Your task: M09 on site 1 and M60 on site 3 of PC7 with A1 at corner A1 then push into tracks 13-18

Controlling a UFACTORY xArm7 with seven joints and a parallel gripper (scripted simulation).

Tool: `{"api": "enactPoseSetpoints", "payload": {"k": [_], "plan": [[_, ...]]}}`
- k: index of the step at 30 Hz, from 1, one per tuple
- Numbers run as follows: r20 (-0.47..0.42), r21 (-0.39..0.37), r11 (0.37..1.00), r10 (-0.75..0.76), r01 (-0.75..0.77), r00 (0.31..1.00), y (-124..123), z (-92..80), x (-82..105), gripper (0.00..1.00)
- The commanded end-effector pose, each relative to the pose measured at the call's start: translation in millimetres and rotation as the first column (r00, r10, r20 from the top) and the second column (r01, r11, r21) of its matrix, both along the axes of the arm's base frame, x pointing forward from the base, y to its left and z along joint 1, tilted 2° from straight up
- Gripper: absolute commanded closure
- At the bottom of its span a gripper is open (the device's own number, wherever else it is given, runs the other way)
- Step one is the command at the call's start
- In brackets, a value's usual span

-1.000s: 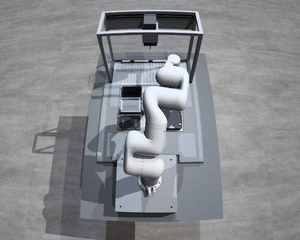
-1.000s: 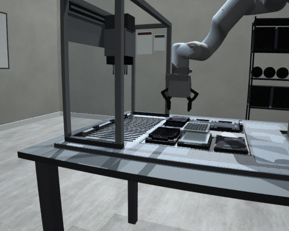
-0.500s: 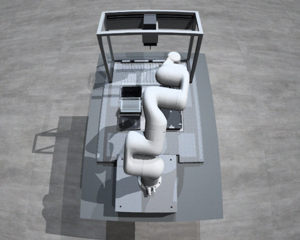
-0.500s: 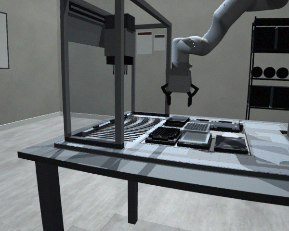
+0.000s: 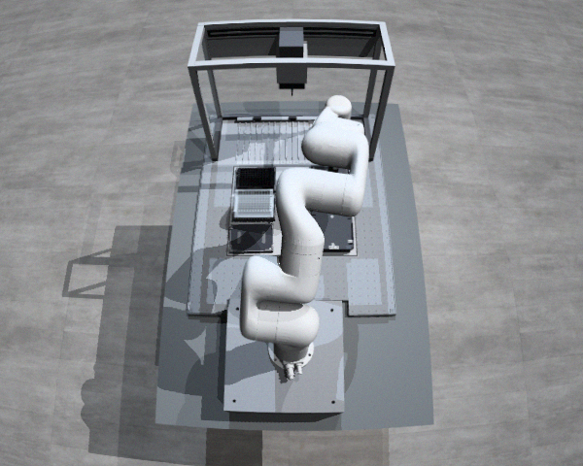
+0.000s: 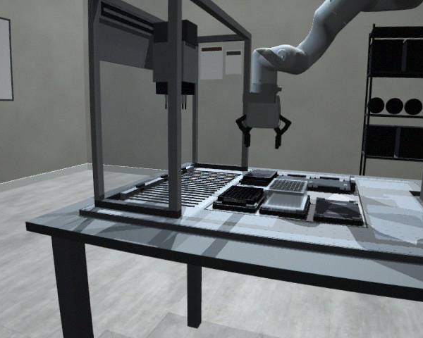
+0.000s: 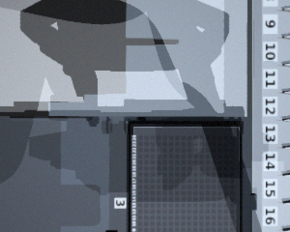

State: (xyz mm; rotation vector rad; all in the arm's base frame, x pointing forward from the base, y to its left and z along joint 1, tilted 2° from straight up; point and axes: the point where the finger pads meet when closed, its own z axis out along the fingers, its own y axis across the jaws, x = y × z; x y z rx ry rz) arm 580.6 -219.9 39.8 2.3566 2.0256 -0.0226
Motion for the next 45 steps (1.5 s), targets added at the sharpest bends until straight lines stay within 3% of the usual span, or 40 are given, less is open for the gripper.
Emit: {"api": "enactPoseSetpoints", "payload": {"k": [1,13,28,45], "plan": [[0.004,-0.002,1.0,0.0,0.0,1.0,-0.1,11.7,1.2,0.0],[0.004,-0.002,1.0,0.0,0.0,1.0,0.5,28.0,1.0,0.0],[0.004,-0.002,1.0,0.0,0.0,1.0,0.5,28.0,1.0,0.0],[0.004,-0.001,1.0,0.002,-0.002,1.0,72.7,33.2,-19.0,0.0]]}}
